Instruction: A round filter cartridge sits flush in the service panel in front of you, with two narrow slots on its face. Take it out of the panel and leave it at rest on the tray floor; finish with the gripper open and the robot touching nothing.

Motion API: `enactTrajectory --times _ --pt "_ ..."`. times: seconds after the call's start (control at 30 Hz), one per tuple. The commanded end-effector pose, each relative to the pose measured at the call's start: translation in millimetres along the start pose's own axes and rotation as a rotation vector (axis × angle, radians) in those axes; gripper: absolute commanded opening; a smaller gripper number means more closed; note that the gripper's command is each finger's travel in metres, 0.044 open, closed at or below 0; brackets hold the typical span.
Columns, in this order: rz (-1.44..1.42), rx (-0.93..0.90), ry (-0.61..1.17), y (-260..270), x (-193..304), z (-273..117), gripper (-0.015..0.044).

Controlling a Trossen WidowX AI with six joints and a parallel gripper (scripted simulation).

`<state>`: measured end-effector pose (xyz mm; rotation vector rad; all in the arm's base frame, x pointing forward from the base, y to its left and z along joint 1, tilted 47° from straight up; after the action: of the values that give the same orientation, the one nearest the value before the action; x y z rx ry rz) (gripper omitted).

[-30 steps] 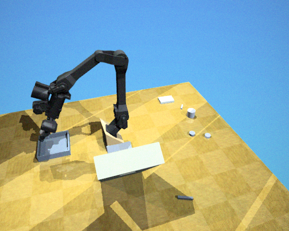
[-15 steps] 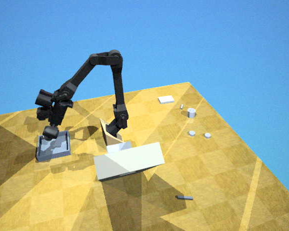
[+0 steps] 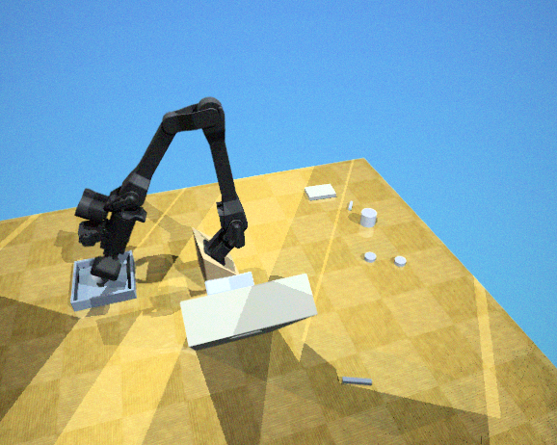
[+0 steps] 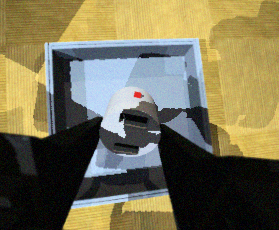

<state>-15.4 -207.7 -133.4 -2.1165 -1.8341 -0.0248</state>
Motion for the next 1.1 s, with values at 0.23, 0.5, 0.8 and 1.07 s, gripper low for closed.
enactTrajectory --times 0.23,0.5,0.8,1.07 --pt "0.002 -0.001 -0.004 0.2 -1.2 -0.5 0.042" --pt "0.001 -0.002 -0.003 5.5 -29.9 -51.0 0.044" --pt "-0.002 0.003 -0.013 5.1 -31.4 -51.4 0.044" --pt "-0.002 0.003 -0.013 5.1 -31.4 -51.4 0.044"
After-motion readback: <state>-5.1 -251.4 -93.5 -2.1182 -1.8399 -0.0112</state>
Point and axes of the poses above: the point midway between the two fingers, 35 mm back from their tips, its own z axis out along the fingers, its own y axis across the jaws, x = y × z, the point moved 6 cm from there along -z, back along the fingers, and after that the axes turned 10 degrees about z, right-handed, at the moved point
